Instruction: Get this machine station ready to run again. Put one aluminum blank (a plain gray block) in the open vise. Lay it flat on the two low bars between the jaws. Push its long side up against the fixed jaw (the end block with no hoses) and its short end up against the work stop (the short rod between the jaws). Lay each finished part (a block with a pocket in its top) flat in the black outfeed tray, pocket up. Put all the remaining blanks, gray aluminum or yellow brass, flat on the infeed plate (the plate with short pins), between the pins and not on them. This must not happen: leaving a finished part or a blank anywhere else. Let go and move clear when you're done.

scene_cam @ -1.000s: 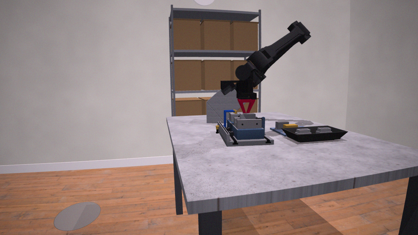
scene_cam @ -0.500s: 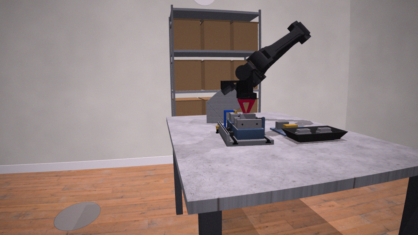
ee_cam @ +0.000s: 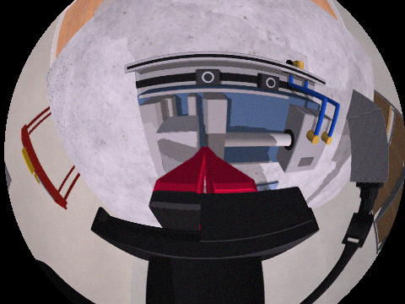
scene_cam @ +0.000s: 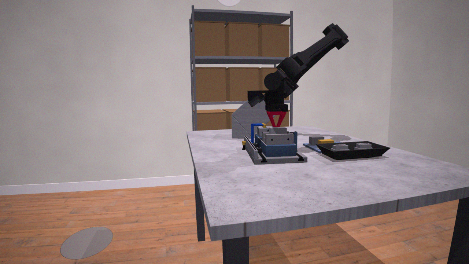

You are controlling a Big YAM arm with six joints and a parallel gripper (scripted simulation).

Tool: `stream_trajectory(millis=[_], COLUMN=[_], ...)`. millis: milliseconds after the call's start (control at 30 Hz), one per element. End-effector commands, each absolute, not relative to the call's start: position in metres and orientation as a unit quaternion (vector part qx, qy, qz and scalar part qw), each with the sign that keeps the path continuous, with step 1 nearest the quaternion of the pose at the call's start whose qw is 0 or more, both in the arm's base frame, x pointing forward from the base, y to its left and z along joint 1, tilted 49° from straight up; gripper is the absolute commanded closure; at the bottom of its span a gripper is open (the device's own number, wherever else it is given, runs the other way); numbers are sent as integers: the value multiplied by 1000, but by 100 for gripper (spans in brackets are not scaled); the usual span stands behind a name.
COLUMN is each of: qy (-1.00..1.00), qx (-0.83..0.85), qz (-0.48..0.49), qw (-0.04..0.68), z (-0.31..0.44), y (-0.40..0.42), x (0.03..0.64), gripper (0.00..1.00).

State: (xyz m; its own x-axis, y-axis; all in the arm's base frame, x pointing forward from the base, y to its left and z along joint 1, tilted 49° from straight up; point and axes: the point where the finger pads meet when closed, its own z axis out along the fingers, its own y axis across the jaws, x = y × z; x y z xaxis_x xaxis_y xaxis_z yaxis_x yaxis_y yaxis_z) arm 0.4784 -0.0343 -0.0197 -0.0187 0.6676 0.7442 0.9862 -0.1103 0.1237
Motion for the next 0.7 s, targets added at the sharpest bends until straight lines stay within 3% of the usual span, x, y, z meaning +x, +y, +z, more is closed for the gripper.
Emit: stream_trajectory(millis=[0, 667], qy=[-638, -642], qx=[-650, -646], qz=[-350, -353], qw=[218, 214], z=[-16, -14], y=[-30, -28], x=[507, 493], gripper=[100, 100])
